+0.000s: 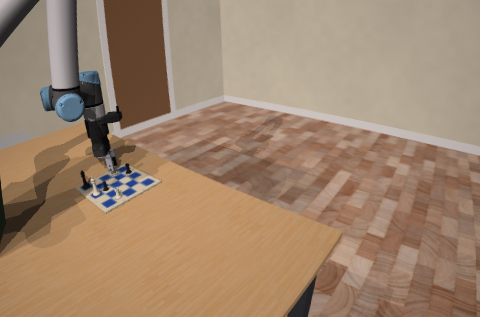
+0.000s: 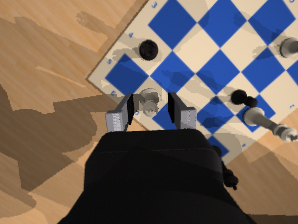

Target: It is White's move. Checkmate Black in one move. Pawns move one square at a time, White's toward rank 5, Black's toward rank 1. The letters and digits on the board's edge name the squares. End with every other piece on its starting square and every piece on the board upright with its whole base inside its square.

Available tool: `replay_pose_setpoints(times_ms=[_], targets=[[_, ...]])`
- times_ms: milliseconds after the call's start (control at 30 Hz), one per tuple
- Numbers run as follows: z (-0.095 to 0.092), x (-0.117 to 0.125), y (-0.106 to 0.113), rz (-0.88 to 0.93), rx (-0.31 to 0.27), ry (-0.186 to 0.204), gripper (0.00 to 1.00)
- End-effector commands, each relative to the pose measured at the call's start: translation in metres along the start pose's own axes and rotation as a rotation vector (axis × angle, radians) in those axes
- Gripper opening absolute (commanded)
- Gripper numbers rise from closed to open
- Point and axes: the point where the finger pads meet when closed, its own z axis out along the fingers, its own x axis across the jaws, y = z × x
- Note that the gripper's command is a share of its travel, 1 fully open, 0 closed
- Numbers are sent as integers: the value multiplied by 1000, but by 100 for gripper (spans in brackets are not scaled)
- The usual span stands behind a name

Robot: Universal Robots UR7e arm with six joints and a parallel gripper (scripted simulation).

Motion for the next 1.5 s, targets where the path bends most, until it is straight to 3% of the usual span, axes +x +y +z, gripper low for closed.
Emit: replay_pose_setpoints(times_ms=[0,367,700,1200,1467], targets=[[0,0,0,0,1,-1,79],[-3,0,0,0,1,-1,79],[-21,0,0,0,1,-1,79],[-77,0,0,0,1,-1,79],[-88,0,0,0,1,-1,79]])
